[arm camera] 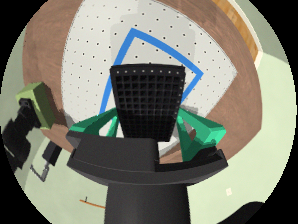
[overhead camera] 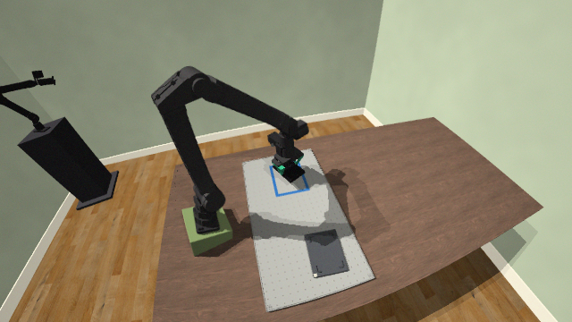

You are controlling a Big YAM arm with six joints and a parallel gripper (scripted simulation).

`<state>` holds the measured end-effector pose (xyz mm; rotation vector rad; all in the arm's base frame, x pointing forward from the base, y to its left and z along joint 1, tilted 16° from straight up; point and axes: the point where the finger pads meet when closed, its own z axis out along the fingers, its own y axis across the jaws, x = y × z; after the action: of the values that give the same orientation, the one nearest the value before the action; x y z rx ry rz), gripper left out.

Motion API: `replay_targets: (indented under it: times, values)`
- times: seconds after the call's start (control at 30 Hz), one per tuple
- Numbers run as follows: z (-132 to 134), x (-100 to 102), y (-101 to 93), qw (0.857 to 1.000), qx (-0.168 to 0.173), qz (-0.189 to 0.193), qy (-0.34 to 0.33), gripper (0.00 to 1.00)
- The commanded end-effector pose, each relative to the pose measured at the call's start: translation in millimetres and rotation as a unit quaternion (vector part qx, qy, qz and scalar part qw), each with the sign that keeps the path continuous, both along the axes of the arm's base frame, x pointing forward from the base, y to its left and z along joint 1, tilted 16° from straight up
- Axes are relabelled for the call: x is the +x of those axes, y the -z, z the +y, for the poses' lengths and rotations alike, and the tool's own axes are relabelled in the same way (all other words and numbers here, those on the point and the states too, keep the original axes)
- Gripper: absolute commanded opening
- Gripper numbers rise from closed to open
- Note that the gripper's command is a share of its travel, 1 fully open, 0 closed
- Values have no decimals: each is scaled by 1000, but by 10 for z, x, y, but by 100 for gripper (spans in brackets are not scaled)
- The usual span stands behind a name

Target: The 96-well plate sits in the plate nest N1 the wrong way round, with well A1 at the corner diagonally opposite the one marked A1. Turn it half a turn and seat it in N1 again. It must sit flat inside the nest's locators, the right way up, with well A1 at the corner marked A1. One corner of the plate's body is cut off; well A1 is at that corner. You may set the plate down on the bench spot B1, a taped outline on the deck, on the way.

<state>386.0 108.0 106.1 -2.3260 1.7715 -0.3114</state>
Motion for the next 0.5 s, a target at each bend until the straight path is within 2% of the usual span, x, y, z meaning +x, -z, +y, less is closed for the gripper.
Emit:
replay_targets:
  times: [0.0,0.2,0.23,0.27,0.47]
  values:
    - [78,85,-286,1000,9,-21,1,0]
    - [71,42,-326,1000,8,-18,0,0]
    - [58,43,-265,1000,5,-8,2,0]
    - [75,83,-401,1000,9,-22,2,0]
    - [73,29,-495,1000,9,-22,0,0]
